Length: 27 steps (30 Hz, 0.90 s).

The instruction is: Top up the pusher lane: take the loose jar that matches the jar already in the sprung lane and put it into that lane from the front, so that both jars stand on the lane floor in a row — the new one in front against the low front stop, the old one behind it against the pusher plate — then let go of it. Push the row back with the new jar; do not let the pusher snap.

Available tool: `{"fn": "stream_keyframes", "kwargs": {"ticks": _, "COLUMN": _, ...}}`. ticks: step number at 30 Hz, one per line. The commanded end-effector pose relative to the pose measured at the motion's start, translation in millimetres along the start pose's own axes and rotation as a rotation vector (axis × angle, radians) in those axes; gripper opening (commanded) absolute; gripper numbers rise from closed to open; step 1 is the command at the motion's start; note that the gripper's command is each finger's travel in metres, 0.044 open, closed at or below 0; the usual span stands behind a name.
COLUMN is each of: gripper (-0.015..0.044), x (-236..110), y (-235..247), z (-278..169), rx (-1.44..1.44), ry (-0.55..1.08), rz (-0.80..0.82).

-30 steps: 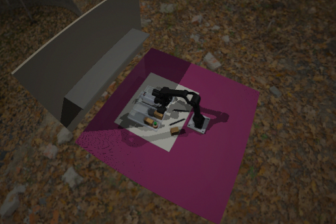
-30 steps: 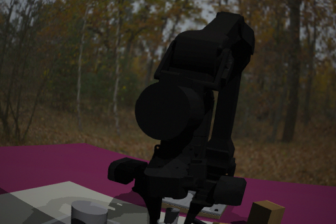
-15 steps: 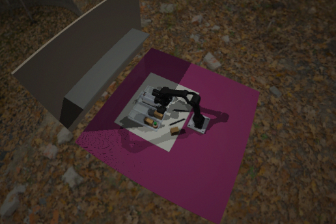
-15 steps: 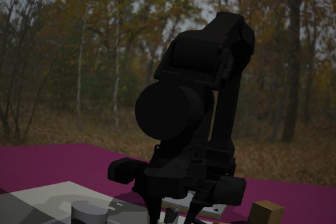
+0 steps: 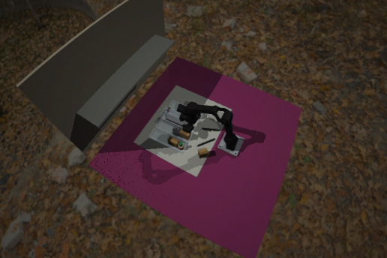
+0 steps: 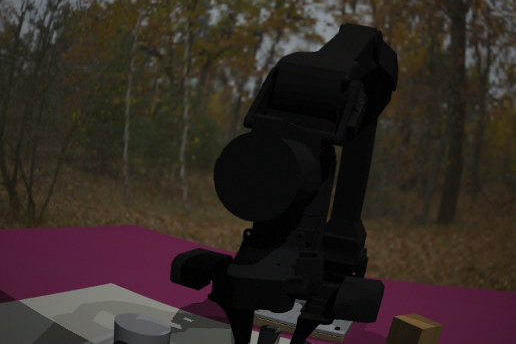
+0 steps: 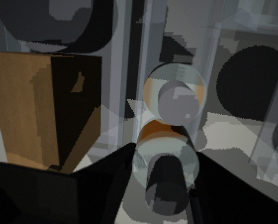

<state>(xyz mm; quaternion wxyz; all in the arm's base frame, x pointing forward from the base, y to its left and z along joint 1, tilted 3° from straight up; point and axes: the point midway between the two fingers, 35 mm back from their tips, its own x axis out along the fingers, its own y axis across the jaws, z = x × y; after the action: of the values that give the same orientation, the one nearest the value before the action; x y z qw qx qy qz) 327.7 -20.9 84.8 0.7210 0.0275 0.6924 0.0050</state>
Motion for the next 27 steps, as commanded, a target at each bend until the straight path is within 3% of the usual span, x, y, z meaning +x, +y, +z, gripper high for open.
{"fn": "stream_keyframes", "kwargs": {"ticks": 1, "gripper": 0.0000, "x": -4.2, "y": -0.6, "z": 8.2, "rx": 0.003, "ry": -0.031, "rz": -0.004}}
{"fn": "stream_keyframes", "kwargs": {"ticks": 27, "gripper": 0.0000, "x": 1.4, "y": -0.6, "z": 9.5, "rx": 0.003, "ry": -0.031, "rz": -0.004}}
